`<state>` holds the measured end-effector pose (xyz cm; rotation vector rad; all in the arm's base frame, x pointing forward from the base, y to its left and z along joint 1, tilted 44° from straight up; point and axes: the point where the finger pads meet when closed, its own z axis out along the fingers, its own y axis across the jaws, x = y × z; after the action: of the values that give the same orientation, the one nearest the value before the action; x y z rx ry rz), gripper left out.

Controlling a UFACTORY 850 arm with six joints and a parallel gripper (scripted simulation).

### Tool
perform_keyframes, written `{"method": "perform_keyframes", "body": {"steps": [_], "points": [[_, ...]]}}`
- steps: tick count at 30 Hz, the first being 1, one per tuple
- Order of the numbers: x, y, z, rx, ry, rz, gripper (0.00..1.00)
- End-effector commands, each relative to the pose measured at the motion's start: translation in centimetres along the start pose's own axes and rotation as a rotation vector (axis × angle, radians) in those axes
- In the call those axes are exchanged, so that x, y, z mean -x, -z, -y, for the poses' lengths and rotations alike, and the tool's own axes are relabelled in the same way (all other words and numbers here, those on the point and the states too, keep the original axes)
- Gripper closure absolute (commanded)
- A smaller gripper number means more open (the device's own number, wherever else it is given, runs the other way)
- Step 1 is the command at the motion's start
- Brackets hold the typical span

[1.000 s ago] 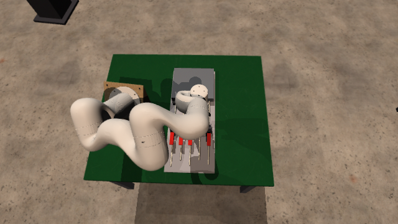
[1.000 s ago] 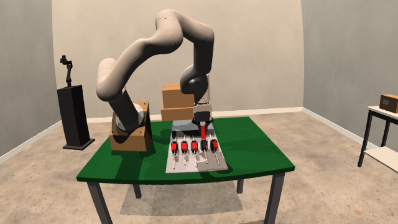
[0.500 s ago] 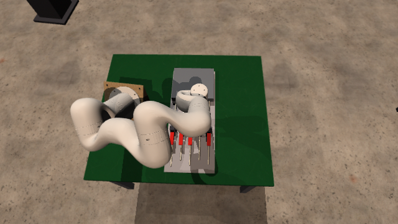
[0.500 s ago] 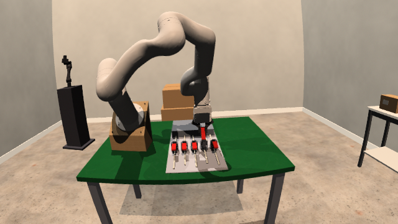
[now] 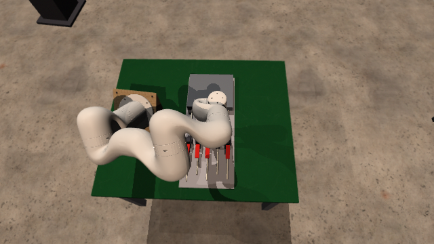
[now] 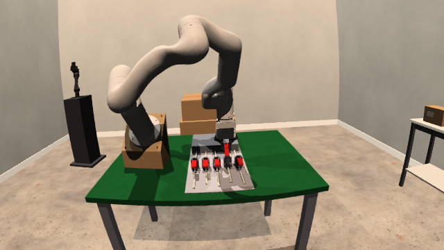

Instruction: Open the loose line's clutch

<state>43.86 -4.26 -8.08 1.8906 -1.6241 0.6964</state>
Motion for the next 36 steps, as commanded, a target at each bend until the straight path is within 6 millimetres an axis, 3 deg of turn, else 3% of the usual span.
{"method": "perform_keyframes", "body": {"steps": [1,23,36], "points": [[0.2,-0.5,0.0,0.000,0.000,-0.001,1.00],[0.9,-2.9,0.0,0.000,0.000,-0.001,1.00],[0.9,-3.1,0.0,0.000,0.000,-0.001,1.00]]}}
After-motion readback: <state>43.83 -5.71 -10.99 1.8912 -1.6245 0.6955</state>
